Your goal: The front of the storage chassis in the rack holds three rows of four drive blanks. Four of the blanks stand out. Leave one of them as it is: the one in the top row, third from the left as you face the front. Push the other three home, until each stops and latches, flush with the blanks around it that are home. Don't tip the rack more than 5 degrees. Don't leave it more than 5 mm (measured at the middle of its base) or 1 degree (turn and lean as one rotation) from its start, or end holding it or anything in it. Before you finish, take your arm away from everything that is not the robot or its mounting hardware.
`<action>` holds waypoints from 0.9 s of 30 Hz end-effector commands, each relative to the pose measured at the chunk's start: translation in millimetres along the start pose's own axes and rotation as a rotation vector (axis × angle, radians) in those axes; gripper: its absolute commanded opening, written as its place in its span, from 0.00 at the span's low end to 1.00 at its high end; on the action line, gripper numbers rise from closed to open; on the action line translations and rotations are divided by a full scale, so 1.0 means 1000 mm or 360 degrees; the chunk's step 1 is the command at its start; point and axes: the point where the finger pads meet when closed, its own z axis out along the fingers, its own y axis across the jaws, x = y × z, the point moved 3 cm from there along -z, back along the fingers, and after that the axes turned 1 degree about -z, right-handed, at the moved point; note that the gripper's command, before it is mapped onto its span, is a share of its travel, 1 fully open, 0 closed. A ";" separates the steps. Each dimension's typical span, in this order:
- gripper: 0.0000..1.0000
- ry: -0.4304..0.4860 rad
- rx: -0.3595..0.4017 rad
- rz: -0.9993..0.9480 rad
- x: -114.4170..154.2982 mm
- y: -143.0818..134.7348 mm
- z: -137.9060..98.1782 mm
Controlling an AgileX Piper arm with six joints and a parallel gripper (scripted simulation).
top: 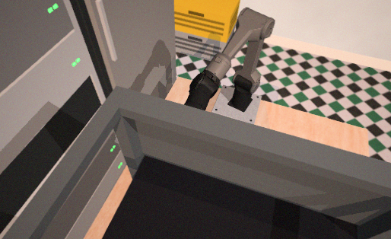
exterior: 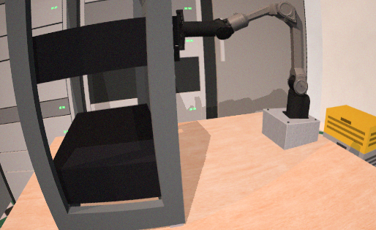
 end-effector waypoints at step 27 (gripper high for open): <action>0.00 0.0001 -0.0001 0.0001 0.000 0.001 0.005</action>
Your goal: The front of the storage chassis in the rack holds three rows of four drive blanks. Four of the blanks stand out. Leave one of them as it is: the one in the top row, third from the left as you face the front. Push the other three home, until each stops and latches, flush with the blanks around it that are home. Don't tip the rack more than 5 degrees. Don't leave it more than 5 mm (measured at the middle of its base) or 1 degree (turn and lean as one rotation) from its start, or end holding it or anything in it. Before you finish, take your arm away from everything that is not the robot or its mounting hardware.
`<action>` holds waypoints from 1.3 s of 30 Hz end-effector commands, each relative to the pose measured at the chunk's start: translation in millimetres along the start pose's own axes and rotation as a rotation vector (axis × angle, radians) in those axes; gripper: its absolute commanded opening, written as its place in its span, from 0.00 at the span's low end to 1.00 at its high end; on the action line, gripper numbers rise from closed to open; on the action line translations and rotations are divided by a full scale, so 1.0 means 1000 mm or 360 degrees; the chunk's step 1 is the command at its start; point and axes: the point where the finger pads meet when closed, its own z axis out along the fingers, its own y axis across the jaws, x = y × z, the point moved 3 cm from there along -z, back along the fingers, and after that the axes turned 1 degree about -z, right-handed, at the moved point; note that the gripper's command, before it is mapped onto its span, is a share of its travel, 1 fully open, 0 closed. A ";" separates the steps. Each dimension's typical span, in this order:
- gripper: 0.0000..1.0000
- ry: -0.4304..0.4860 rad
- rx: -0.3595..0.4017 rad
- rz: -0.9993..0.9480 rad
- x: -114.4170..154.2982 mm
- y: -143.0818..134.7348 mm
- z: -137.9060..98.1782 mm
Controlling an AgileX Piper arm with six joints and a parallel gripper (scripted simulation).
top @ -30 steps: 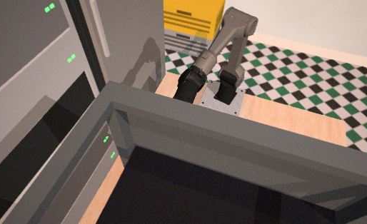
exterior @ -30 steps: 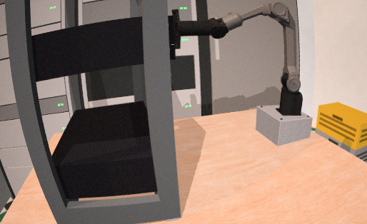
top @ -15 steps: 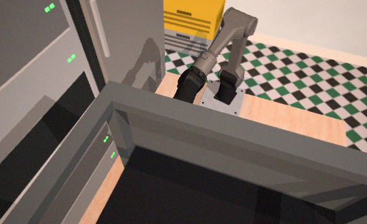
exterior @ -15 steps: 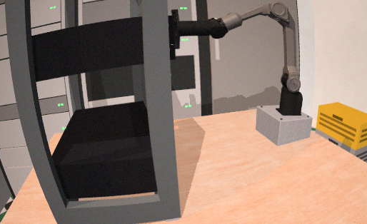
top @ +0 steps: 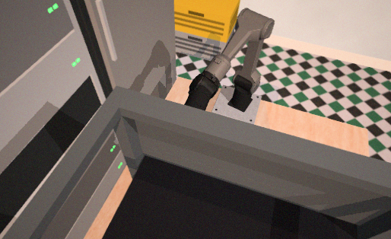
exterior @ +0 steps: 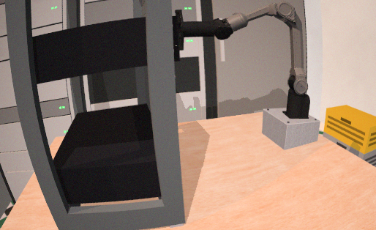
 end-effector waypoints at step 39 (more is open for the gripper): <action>0.00 0.0001 -0.0002 0.0001 0.000 0.002 0.011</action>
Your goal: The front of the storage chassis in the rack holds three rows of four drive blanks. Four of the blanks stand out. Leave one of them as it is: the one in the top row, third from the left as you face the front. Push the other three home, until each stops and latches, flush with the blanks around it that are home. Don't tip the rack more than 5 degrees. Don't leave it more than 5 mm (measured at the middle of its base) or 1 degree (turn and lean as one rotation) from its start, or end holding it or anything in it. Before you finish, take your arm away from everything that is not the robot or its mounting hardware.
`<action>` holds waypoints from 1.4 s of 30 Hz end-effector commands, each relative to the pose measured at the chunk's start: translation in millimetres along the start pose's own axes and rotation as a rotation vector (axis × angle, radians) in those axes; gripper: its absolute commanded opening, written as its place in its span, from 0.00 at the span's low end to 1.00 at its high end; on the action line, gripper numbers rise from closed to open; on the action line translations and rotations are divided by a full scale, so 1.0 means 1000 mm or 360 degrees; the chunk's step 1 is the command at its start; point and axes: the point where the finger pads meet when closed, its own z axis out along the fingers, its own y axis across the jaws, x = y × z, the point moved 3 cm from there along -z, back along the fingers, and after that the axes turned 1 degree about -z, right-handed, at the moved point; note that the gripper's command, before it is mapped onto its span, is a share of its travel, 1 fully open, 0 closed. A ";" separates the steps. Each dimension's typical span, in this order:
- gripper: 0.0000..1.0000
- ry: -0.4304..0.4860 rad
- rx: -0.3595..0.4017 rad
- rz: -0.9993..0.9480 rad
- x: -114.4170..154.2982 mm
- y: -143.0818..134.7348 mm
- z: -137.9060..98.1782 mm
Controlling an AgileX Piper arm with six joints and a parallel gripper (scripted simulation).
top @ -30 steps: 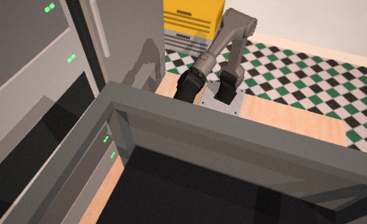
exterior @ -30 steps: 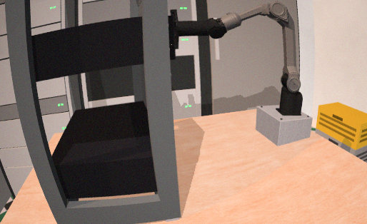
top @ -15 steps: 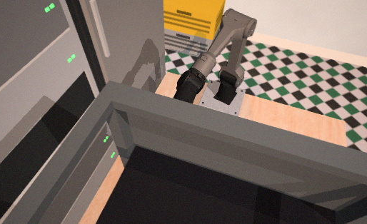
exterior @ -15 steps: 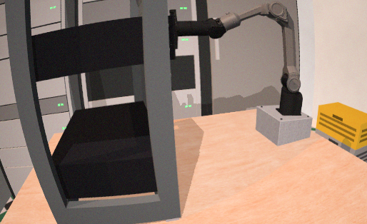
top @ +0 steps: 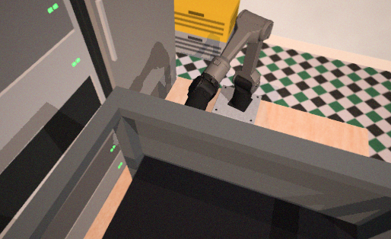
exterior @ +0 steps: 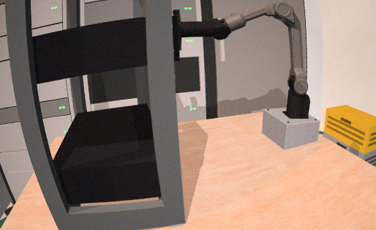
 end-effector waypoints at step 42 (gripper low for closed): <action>0.00 0.0001 -0.0004 0.0003 0.000 0.002 -0.107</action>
